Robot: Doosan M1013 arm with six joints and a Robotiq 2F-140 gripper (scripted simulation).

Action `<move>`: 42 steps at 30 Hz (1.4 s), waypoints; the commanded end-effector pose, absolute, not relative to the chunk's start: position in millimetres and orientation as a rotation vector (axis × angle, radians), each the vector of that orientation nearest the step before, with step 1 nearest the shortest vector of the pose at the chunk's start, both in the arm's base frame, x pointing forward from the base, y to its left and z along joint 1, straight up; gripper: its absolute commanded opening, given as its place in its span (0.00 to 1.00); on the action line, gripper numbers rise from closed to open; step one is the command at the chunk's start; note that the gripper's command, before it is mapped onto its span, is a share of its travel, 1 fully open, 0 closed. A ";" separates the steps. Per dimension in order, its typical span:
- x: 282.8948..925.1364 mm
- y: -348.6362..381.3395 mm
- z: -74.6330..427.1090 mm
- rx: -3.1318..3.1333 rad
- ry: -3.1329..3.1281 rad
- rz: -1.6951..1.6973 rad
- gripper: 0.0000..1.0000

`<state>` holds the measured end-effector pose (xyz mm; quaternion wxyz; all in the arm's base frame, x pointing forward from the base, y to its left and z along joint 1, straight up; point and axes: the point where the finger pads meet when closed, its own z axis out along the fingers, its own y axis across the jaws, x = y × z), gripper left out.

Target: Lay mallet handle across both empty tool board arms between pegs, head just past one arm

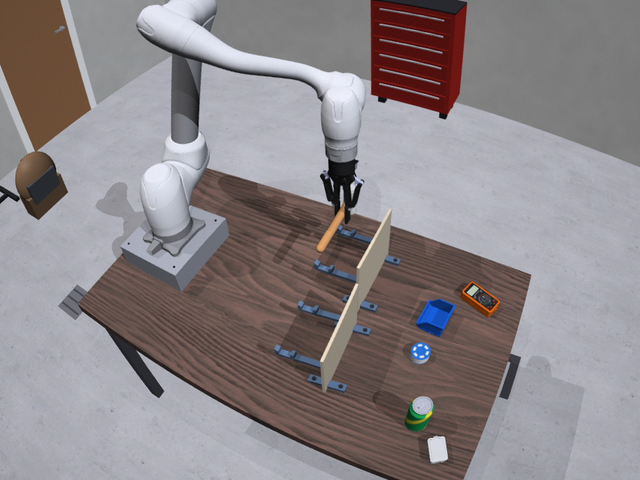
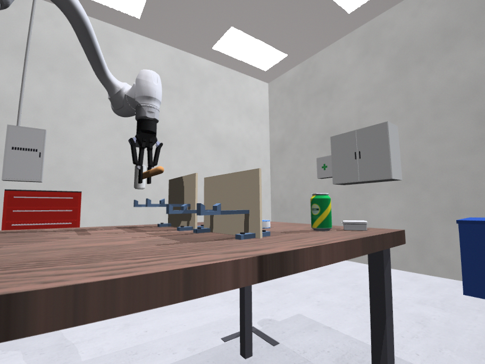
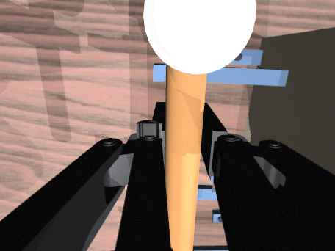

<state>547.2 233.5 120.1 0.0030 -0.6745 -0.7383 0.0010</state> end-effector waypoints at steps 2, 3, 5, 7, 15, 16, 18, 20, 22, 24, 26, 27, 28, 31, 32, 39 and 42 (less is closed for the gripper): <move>547.6 234.0 120.9 -2.152 -2.281 0.002 0.10; 547.6 234.0 120.9 -2.153 -2.280 0.002 0.10; 547.6 234.0 118.9 -2.153 -2.280 0.002 0.10; 547.4 234.1 108.6 -2.153 -2.280 0.002 0.10; 545.7 234.0 38.9 -2.154 -2.280 0.002 0.10; 545.7 234.0 38.9 -2.154 -2.280 0.002 0.10; 545.7 234.0 37.2 -2.154 -2.280 0.002 0.10; 545.7 234.0 36.9 -2.154 -2.280 0.002 0.10; 545.7 234.0 36.4 -2.154 -2.280 0.002 0.10; 545.8 234.1 34.8 -2.154 -2.280 0.002 0.10; 546.1 234.1 32.2 -2.154 -2.280 0.002 0.10; 546.2 234.2 30.7 -2.154 -2.280 0.002 0.10; 546.3 234.2 29.0 -2.154 -2.280 0.002 0.10; 546.6 234.4 24.4 -2.154 -2.280 0.002 0.10; 546.7 234.4 23.3 -2.154 -2.280 0.002 0.10; 546.9 234.5 21.1 -2.154 -2.280 0.002 0.10; 546.9 234.5 21.1 -2.154 -2.280 0.002 0.10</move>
